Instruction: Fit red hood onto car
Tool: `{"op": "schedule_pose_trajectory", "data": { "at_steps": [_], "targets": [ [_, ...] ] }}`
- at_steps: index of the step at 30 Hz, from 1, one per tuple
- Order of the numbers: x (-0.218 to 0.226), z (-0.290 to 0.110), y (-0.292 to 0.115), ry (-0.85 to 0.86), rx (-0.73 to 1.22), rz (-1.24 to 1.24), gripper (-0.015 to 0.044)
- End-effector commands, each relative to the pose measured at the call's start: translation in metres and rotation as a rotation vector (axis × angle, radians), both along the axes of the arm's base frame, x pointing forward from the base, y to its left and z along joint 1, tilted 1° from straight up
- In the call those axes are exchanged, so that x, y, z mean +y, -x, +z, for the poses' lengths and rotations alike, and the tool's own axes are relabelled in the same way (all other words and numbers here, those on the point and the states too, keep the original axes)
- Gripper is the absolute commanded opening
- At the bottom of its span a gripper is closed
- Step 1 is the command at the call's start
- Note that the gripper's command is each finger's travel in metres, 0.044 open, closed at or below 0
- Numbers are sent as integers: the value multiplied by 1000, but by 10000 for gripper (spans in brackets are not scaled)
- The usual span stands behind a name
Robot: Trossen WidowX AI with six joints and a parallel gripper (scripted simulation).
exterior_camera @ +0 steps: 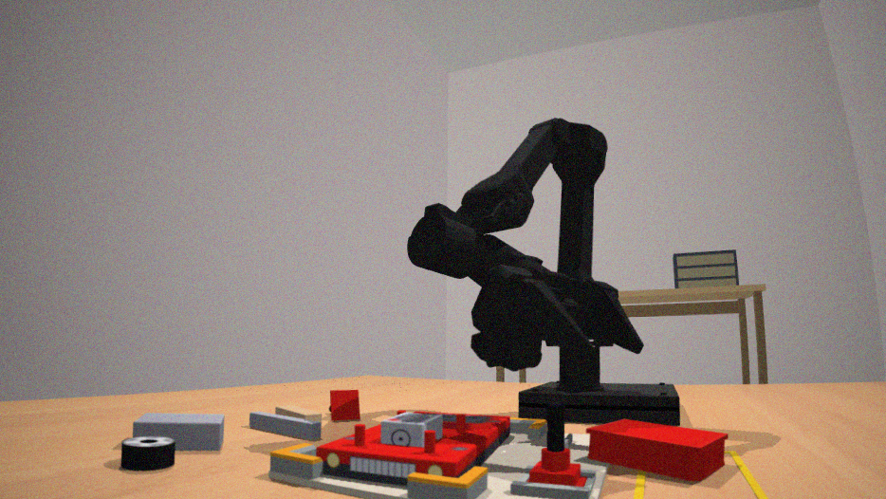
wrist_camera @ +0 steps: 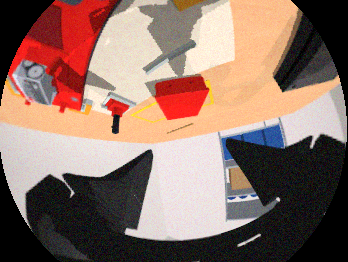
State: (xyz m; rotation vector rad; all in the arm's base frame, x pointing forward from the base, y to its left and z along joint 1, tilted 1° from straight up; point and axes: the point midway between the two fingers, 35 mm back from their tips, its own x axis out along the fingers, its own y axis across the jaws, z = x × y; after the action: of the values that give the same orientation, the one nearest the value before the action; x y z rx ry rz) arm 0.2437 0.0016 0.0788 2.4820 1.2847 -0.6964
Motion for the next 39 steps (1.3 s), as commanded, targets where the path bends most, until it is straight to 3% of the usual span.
{"op": "schedule_pose_trajectory", "data": {
  "at_steps": [1, 7, 13, 16, 19, 29, 34, 39],
  "targets": [
    [1, -2, 2, -3, 9, 2, 440],
    [1, -2, 2, -3, 9, 2, 440],
    [1, -2, 2, -3, 9, 2, 282],
    [4, -5, -1, 108, -55, 112, 361],
    [10, -9, -6, 315, -186, 352, 440],
    [28, -13, -19, 833, -657, 1306, 440],
    [38, -8, -26, 962, -910, 1855, 440],
    [48, 1, -33, 961, -1167, 2442, 440]
  ]
}}
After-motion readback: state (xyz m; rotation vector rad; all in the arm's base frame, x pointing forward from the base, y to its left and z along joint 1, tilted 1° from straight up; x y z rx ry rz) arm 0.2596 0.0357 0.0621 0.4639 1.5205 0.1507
